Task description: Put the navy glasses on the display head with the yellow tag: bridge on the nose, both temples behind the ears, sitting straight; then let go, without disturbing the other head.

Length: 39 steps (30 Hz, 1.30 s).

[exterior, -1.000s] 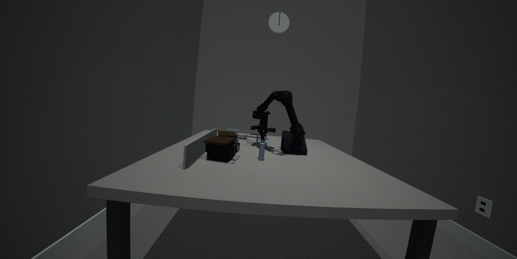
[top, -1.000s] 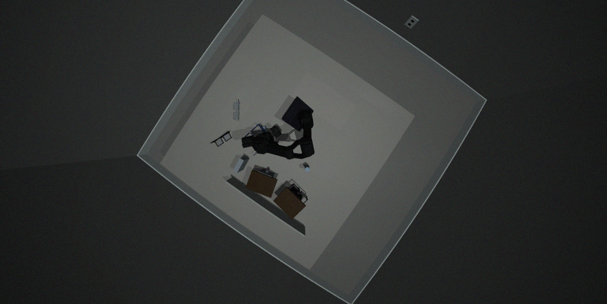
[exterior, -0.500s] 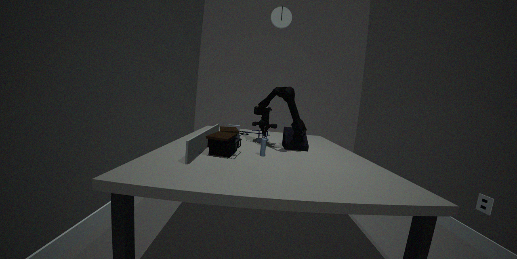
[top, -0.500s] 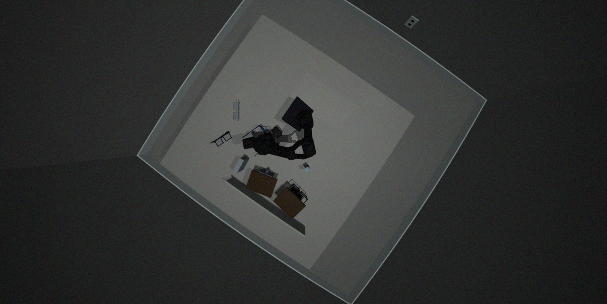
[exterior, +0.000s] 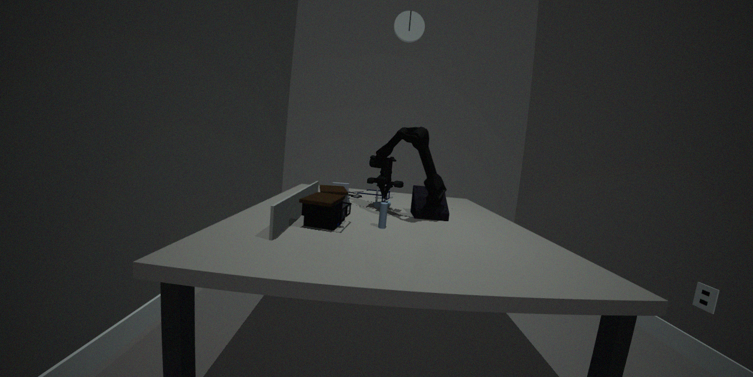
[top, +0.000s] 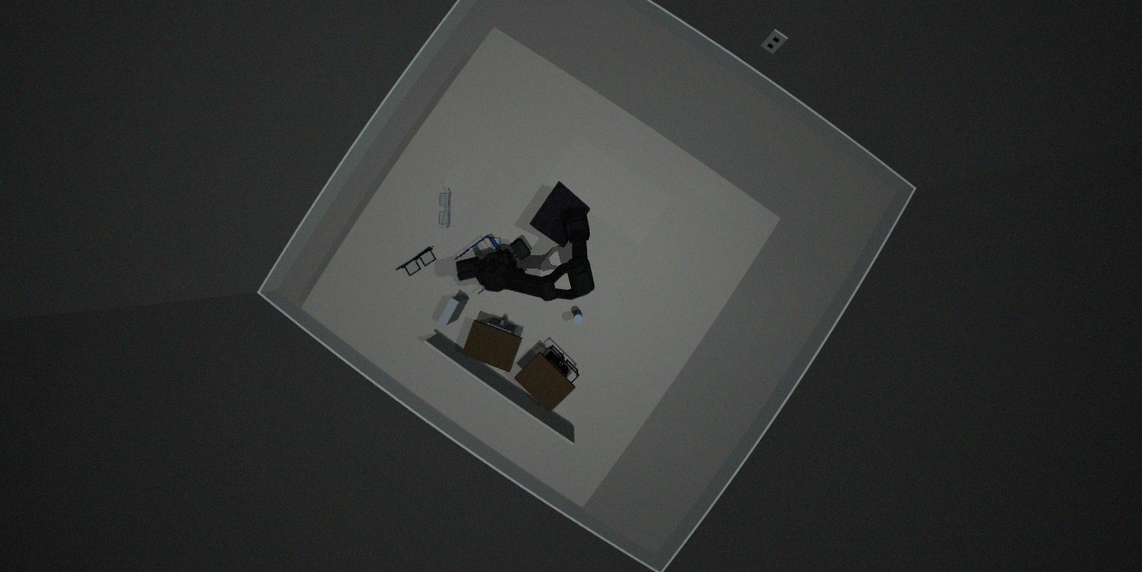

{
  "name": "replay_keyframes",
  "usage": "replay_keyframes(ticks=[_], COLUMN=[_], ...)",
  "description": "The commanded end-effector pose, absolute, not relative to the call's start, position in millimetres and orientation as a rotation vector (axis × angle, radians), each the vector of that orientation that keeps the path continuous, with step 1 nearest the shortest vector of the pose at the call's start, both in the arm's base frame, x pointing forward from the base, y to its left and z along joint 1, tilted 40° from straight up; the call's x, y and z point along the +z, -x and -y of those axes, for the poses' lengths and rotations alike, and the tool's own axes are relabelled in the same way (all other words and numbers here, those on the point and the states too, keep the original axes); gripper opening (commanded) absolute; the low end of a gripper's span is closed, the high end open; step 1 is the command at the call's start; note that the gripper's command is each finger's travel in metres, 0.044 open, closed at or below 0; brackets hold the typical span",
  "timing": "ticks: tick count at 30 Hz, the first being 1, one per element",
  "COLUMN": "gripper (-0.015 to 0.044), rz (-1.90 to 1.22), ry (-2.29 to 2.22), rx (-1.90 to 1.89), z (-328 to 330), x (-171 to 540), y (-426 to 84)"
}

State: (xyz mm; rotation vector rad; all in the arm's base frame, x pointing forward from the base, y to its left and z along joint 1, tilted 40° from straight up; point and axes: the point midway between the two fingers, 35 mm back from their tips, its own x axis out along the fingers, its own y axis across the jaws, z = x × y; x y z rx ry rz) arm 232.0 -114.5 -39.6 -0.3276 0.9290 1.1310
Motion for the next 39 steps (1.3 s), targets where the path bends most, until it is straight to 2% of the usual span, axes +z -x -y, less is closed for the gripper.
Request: replay_keyframes(ticks=[1, 11, 24, 29, 39], gripper=[0.0000, 0.0000, 0.0000, 0.0000, 0.0000], rz=[-0.925, -0.925, -0.927, -0.912, -0.751], ry=[0.332, 0.333, 0.333, 0.345, 0.582], rx=[1.129, 1.128, 1.128, 1.143, 1.274], z=[117, 123, 161, 153, 119], x=[-40, -42, 0, -2, 36], y=[-232, -228, -220, -222, -234])
